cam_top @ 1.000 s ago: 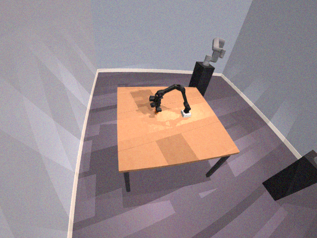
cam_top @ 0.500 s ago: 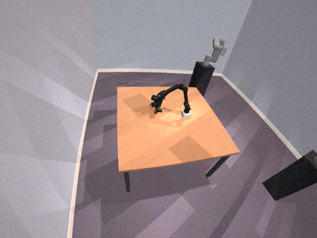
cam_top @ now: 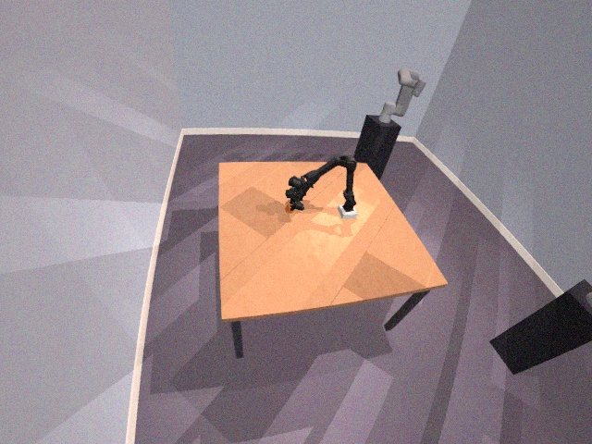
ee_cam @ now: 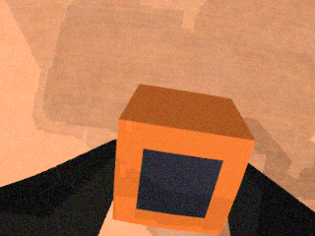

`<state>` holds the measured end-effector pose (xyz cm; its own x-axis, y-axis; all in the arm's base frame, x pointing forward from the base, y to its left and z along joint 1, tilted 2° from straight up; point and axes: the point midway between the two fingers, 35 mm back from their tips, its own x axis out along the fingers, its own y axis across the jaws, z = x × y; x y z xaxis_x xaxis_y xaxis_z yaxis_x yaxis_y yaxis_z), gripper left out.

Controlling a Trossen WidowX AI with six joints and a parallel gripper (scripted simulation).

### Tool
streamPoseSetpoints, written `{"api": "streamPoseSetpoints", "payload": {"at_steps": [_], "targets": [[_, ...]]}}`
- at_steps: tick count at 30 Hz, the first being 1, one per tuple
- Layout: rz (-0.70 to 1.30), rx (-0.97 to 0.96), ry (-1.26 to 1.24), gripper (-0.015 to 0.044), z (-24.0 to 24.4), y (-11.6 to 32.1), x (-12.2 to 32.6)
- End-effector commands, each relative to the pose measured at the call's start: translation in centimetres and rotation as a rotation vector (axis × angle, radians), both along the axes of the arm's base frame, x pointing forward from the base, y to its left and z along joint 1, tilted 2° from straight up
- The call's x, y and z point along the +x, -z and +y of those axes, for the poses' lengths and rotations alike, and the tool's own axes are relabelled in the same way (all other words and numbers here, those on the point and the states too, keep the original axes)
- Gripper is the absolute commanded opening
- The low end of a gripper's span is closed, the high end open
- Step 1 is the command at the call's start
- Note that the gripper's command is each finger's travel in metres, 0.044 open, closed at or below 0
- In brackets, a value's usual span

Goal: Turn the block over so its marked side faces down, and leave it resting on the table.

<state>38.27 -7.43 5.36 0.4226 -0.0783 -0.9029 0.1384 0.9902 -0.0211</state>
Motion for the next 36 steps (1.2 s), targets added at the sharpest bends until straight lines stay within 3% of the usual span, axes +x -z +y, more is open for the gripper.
{"api": "streamPoseSetpoints", "payload": {"at_steps": [1,36], "targets": [[-0.051,-0.007,-0.008,0.0000,0.1,-0.1,-0.2],[-0.515,-0.076,-0.025,0.0000,-0.2,3.2,0.3]]}}
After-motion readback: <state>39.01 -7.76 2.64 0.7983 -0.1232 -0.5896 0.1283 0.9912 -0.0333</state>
